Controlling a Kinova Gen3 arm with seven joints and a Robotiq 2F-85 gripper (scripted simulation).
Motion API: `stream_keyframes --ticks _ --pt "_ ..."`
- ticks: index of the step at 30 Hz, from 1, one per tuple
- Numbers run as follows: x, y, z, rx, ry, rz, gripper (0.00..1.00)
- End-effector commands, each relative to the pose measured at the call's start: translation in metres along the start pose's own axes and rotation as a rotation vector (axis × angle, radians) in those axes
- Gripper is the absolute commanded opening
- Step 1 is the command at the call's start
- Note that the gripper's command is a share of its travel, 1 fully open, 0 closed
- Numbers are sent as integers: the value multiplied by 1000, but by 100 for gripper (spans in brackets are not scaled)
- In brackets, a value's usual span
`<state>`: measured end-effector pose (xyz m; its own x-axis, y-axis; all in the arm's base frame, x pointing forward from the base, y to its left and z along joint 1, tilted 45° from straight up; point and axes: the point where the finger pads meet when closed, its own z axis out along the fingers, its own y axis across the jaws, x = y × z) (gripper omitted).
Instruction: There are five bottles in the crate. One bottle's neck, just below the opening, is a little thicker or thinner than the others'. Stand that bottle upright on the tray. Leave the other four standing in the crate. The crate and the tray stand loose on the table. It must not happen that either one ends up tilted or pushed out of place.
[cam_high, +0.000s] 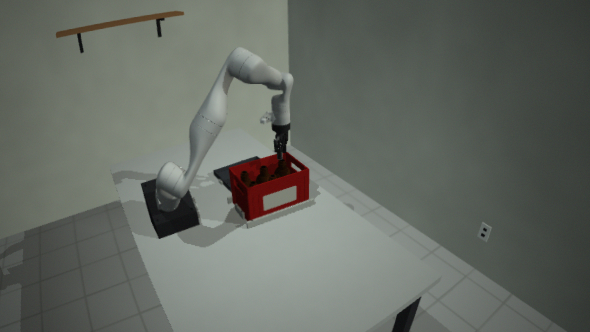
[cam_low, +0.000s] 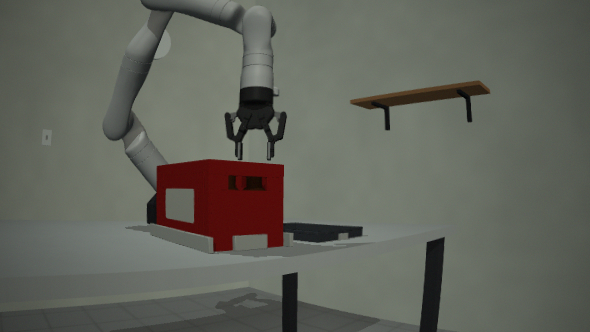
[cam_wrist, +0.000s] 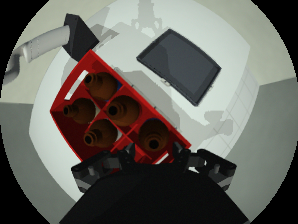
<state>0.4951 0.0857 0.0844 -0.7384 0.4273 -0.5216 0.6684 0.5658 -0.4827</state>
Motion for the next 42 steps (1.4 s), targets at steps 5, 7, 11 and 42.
stream_keyframes --ticks 5,7,11,42 --pt "0 0 -1 -2 -1 0 64" --pt "0 0 -1 -2 -1 0 64" --pt "0 0 -1 -2 -1 0 64" --pt "0 1 6 -2 -1 0 64"
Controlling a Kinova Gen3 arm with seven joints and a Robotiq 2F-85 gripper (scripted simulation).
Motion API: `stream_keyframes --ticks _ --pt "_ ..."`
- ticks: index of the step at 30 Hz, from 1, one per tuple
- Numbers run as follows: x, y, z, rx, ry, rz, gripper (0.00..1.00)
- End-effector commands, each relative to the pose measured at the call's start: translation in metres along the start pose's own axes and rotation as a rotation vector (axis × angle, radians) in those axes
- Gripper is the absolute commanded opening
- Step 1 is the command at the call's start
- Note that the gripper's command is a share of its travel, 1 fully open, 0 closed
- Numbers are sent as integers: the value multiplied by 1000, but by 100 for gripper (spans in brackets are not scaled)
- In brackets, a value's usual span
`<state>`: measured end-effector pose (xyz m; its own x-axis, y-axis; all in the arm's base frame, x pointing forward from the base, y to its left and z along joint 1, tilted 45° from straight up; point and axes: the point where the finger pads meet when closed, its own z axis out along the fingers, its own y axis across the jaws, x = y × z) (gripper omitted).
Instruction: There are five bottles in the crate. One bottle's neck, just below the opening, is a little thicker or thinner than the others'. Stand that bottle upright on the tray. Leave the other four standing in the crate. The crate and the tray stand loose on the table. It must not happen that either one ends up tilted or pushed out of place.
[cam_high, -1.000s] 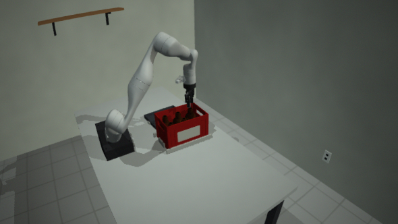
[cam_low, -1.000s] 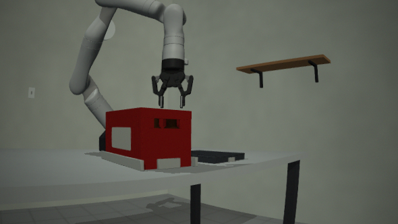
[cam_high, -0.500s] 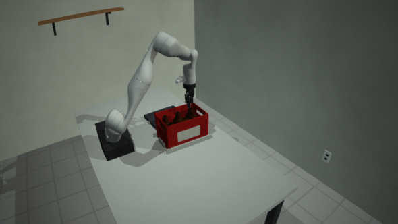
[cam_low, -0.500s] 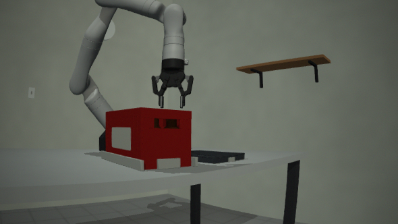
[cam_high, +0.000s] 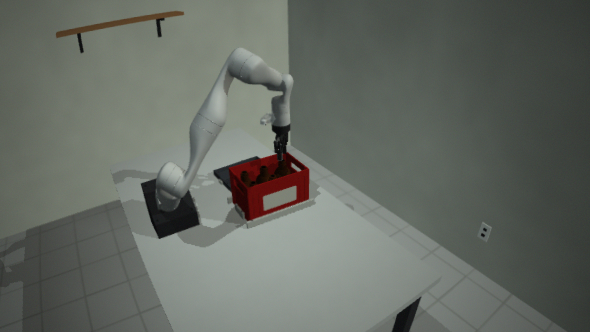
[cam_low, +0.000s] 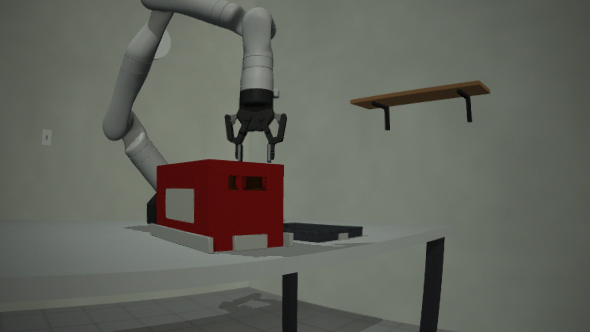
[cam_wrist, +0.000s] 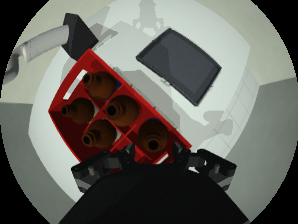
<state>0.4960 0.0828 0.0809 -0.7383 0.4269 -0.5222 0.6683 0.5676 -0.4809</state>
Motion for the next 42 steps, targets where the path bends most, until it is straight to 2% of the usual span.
stream_keyframes --ticks 1,23,42 --pt "0 0 2 1 0 0 64" --pt "0 0 27 1 0 0 64" --pt "0 0 36 1 0 0 64"
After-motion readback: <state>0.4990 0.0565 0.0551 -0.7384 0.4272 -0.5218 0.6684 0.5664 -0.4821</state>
